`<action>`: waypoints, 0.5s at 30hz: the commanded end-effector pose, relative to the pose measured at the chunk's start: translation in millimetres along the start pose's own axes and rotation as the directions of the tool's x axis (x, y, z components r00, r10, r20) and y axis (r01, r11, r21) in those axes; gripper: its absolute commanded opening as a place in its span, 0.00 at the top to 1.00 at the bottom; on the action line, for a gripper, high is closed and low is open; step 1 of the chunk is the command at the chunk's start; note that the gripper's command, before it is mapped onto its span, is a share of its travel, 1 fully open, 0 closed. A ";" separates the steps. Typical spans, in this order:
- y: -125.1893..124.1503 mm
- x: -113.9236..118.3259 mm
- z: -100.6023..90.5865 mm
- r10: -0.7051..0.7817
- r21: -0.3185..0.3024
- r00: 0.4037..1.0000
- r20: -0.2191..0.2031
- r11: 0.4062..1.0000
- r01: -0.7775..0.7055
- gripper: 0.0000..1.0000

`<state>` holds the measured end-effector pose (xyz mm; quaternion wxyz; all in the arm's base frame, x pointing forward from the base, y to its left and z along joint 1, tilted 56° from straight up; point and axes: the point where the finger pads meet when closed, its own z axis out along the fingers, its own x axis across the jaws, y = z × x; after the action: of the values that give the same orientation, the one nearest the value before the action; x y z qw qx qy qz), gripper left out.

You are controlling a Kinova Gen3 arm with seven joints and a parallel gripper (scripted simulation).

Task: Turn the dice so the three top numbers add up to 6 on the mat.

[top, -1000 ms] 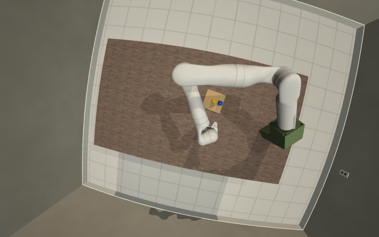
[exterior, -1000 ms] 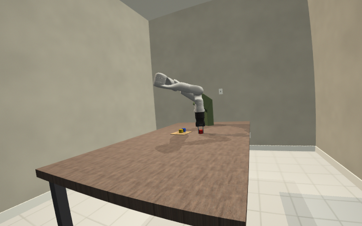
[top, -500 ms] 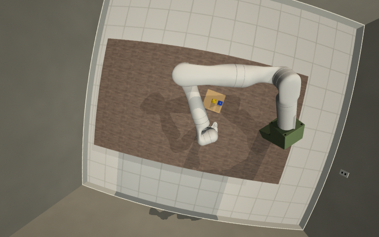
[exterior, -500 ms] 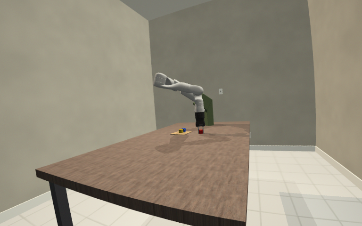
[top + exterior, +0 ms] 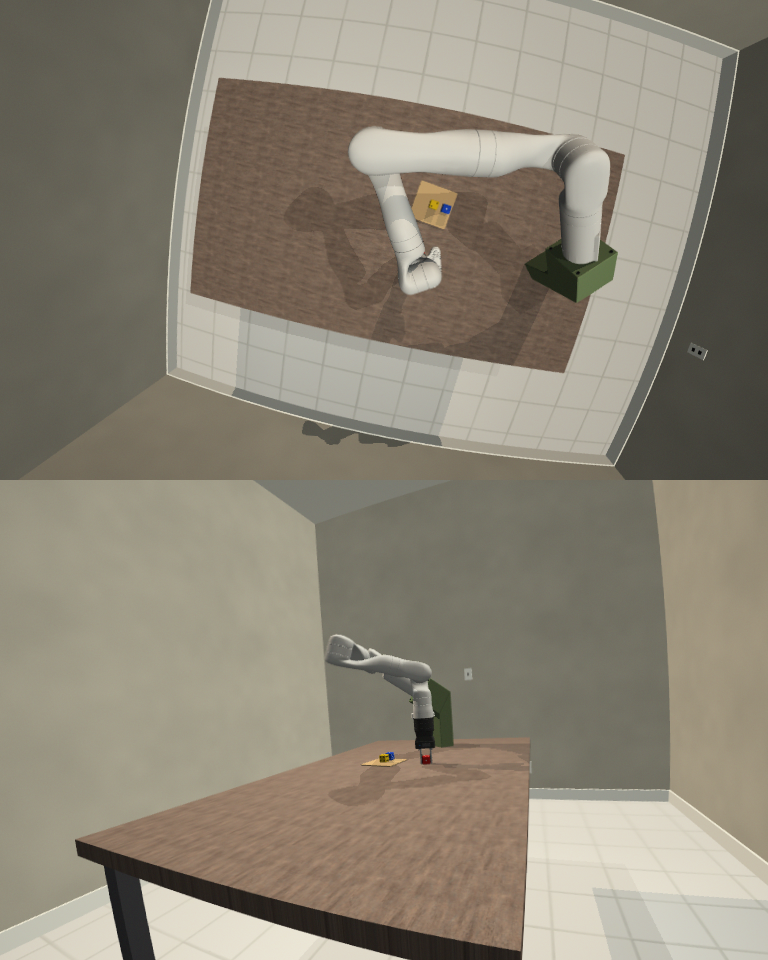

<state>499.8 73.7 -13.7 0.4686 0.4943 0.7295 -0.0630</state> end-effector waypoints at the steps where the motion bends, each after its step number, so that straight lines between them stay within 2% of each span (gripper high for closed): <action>1: 0.6 0.5 -0.8 0.000 -0.002 1.000 -0.001 1.000 0.000 0.43; 5: 0.6 0.5 -2.5 0.000 -0.002 1.000 -0.001 1.000 0.000 0.43; 8: 0.6 0.5 -11.6 0.000 -0.002 1.000 -0.001 1.000 0.000 0.43; 15: 0.5 0.4 -59.4 0.000 -0.002 1.000 -0.001 1.000 0.000 0.43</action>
<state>467.6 89.3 6.3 0.4661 0.4993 0.7265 -0.0745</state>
